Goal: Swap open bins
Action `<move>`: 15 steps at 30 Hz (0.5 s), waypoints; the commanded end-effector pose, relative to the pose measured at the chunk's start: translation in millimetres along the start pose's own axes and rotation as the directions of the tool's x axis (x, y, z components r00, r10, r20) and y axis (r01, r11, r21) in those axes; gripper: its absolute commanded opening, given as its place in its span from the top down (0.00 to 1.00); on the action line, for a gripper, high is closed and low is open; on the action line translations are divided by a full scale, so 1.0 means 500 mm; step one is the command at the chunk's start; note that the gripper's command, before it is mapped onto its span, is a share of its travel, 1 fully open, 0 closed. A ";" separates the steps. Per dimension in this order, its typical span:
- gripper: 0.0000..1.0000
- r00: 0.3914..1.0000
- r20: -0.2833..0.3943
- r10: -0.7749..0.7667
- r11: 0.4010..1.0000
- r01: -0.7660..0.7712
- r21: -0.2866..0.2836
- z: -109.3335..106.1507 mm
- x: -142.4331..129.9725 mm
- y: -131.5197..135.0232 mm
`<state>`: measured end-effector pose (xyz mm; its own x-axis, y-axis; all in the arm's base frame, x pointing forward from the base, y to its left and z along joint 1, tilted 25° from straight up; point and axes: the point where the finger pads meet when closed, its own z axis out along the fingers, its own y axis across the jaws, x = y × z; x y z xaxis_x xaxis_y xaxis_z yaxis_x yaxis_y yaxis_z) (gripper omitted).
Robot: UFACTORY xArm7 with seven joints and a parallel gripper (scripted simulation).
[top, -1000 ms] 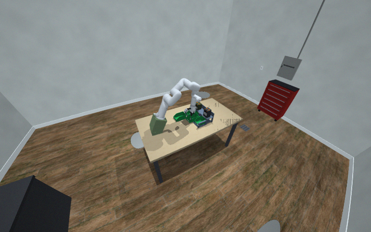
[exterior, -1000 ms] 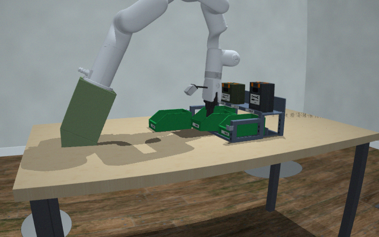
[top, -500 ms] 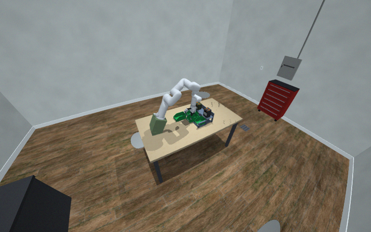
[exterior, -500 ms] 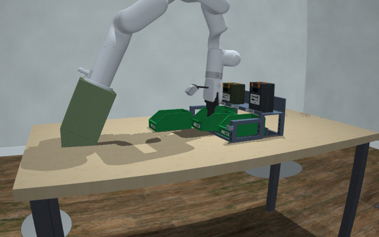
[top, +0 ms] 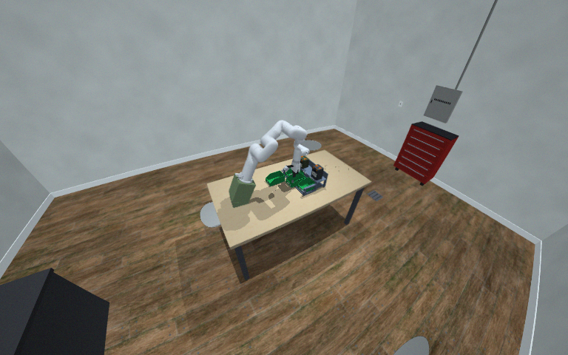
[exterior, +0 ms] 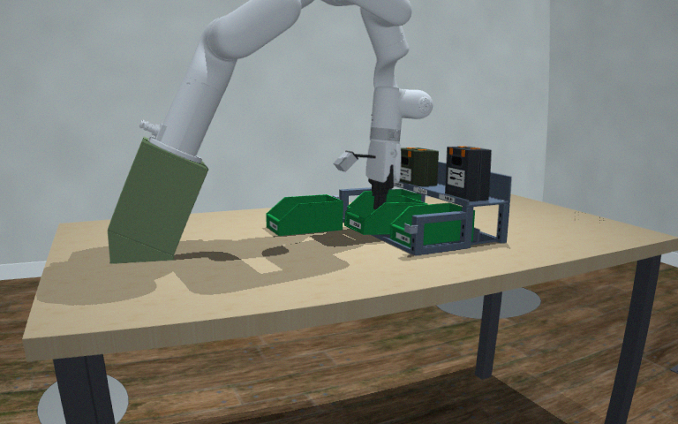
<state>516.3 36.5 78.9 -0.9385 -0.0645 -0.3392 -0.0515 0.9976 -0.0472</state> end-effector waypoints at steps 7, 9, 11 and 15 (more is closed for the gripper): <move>1.00 1.000 0.007 0.000 1.000 0.000 0.000 -0.003 -0.011 0.000; 1.00 1.000 0.007 0.000 1.000 0.000 0.000 -0.003 -0.013 0.000; 1.00 1.000 0.007 0.000 1.000 0.000 0.000 -0.003 -0.013 0.000; 1.00 1.000 0.008 0.000 1.000 0.000 0.000 -0.003 -0.014 0.000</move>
<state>521.3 36.9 80.9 -0.9370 -0.0646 -0.3434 -0.0515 0.9976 -0.0472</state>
